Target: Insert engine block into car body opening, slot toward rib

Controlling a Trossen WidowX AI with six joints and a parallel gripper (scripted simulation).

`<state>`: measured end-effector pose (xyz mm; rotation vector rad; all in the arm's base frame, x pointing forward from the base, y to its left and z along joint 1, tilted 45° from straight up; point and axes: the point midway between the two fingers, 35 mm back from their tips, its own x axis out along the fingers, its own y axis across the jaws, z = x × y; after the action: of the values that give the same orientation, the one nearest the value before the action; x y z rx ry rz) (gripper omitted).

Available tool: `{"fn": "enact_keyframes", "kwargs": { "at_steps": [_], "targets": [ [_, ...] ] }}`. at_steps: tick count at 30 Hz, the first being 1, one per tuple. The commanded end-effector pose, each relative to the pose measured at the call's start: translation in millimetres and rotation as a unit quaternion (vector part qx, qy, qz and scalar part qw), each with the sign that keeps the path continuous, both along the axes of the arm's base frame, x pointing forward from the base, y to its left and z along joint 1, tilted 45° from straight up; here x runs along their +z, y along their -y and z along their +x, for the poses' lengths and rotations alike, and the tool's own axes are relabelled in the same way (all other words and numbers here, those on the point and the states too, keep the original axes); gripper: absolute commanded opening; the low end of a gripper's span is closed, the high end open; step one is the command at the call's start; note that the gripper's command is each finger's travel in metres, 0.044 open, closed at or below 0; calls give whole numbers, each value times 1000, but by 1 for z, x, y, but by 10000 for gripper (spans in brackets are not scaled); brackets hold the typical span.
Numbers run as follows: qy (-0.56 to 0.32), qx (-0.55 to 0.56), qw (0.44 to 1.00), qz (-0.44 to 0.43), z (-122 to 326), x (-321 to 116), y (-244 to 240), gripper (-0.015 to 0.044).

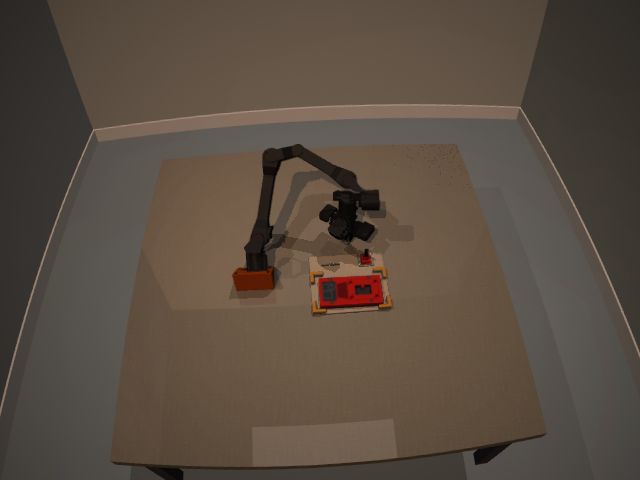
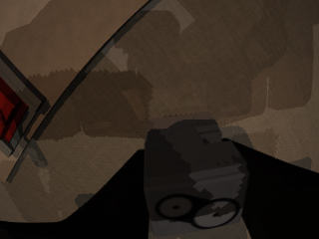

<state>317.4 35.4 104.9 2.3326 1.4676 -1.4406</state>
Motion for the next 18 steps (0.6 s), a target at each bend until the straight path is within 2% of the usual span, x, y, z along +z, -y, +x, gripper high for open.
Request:
{"fn": "enact_keyframes", "kwargs": {
  "at_steps": [1,18],
  "targets": [
    [6,-6,1000,-1,3,10,9,0],
    [4,-32,999,-5,-1,46,48,0]
  ]
}}
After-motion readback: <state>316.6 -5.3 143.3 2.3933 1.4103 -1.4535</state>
